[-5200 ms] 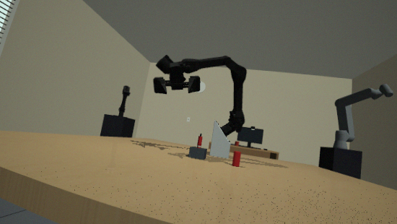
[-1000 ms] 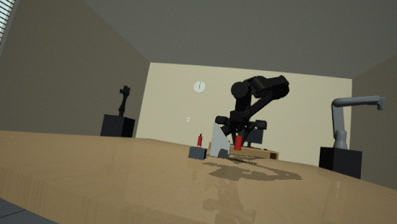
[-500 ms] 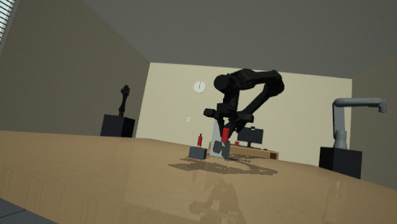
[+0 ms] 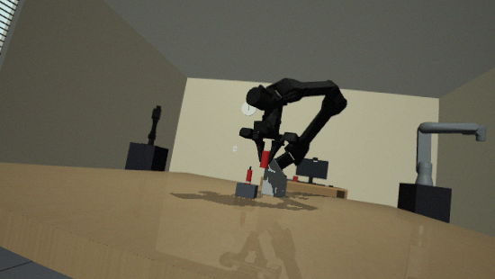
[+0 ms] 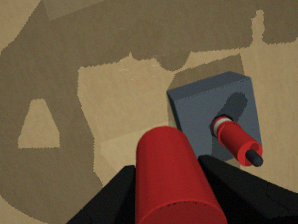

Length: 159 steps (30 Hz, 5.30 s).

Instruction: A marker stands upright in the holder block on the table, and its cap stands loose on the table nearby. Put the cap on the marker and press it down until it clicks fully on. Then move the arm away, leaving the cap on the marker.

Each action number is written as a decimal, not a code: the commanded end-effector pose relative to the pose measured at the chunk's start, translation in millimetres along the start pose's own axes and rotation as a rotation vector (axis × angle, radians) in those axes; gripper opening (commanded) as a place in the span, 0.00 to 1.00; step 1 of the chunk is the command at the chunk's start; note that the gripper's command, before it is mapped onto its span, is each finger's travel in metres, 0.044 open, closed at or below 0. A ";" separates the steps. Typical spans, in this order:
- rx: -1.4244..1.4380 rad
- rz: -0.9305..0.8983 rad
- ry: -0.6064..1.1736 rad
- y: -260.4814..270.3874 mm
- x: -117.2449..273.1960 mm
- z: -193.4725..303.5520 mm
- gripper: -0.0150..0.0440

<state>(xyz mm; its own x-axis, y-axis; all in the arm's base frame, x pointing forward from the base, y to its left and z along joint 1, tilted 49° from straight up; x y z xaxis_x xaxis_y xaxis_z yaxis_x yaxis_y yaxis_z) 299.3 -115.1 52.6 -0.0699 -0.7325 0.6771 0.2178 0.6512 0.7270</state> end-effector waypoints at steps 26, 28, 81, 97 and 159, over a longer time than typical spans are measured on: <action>0.013 -0.020 0.012 -53.7 5.0 15.9 0.25; 0.013 -0.020 0.011 -53.7 1.7 15.7 0.25; 0.019 -0.020 0.014 -52.3 -45.2 17.2 0.88; 0.031 -0.018 0.014 -54.3 29.4 16.4 0.96; 0.186 -0.019 0.002 -54.6 -14.0 17.5 0.25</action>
<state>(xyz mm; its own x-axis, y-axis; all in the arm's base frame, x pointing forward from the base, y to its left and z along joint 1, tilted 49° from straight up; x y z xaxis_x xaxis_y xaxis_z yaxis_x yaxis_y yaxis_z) 271.4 -135.9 4.7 -0.0678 -0.7459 0.6626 0.0336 0.6620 0.7487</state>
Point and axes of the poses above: the point midway between the two fingers, 35 mm back from their tips, its own x axis back along the fingers, its own y axis across the jaws, z = x × y, the point moved 8 cm from there along x, back along the fingers, and after that the axes turned 1 degree about x, right-handed, at the moved point
